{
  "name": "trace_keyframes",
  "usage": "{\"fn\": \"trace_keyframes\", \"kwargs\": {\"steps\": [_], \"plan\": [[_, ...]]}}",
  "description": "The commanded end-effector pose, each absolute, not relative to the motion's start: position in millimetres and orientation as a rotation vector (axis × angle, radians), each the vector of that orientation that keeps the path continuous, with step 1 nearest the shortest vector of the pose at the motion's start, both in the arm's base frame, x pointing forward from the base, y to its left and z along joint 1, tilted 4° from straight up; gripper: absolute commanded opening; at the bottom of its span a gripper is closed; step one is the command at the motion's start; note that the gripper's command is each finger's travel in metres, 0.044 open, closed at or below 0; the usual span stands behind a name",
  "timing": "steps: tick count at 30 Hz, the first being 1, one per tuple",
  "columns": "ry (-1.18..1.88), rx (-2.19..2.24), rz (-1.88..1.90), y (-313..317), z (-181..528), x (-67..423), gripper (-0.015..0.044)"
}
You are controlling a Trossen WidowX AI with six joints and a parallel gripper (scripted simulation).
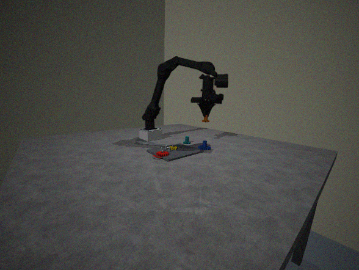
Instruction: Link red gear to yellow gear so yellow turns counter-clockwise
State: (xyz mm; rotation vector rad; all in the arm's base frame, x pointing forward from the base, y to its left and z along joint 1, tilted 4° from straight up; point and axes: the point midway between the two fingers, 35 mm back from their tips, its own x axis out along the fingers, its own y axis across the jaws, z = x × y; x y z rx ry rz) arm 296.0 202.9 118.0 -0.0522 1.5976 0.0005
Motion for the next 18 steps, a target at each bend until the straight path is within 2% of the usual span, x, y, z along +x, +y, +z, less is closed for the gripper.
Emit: {"fn": "trace_keyframes", "kwargs": {"steps": [1,18], "plan": [[1.589,-0.042,0.004,203,130,296,0.0],[1.587,-0.043,0.003,173,126,311,0.0]]}}
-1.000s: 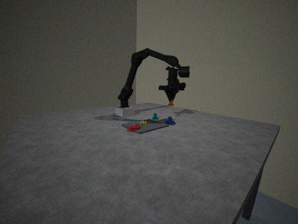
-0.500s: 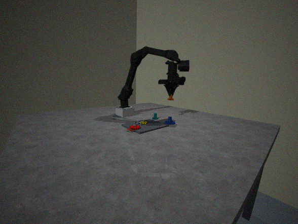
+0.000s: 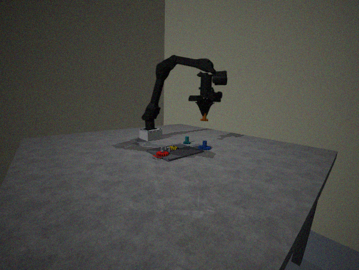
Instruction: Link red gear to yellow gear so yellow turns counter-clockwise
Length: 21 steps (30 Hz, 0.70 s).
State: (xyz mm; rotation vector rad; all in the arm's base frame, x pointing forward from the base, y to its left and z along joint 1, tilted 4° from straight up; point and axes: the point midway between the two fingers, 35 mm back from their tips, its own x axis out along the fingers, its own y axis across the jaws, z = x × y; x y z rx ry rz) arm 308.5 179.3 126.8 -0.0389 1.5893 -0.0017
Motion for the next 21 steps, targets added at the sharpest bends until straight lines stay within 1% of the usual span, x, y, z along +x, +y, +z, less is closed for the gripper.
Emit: {"fn": "trace_keyframes", "kwargs": {"steps": [1,21], "plan": [[1.586,-0.043,0.003,171,125,313,0.0],[1.577,-0.048,-0.005,119,112,332,0.0]]}}
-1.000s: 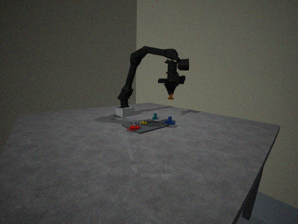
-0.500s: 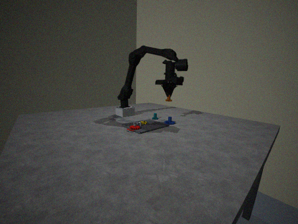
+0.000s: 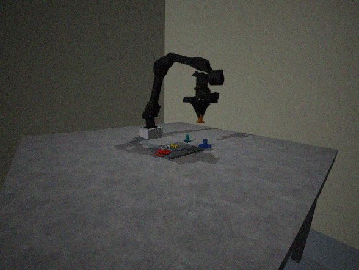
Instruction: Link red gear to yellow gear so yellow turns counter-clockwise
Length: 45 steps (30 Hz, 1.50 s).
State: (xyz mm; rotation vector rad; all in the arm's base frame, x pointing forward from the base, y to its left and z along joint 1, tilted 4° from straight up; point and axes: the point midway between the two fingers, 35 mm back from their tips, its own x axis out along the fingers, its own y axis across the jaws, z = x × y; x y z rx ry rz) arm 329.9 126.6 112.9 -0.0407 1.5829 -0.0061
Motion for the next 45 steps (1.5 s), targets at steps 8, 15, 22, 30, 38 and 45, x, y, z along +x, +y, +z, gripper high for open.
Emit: {"fn": "trace_keyframes", "kwargs": {"steps": [8,15,22,30,38,45], "plan": [[1.577,-0.05,-0.005,99,107,337,0.0],[1.577,-0.051,-0.006,81,102,340,0.0],[1.577,-0.052,-0.007,62,98,342,0.0],[1.577,-0.054,-0.009,41,92,343,0.0],[1.578,-0.055,-0.01,20,87,343,0.0],[1.579,-0.057,-0.012,1,82,341,0.0]]}}
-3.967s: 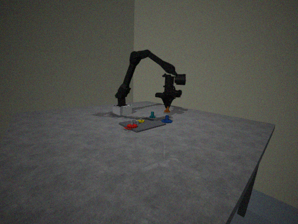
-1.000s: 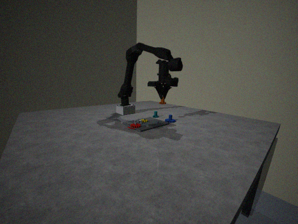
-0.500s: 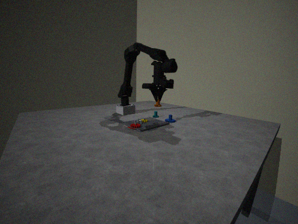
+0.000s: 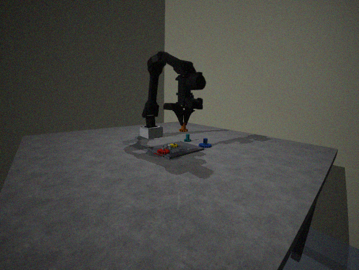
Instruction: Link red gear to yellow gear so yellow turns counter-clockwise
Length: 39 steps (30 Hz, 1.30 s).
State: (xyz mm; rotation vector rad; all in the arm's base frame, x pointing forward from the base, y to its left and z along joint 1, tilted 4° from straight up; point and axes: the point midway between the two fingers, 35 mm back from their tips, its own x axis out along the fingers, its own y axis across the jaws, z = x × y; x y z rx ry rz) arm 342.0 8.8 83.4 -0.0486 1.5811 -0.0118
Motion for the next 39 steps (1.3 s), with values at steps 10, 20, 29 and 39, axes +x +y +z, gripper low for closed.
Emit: {"fn": "trace_keyframes", "kwargs": {"steps": [10,20,29,39], "plan": [[1.581,-0.059,-0.014,-25,76,337,0.0],[1.583,-0.061,-0.016,-50,69,331,0.0],[1.585,-0.062,-0.018,-72,63,324,0.0],[1.587,-0.064,-0.019,-89,58,316,0.0]]}}
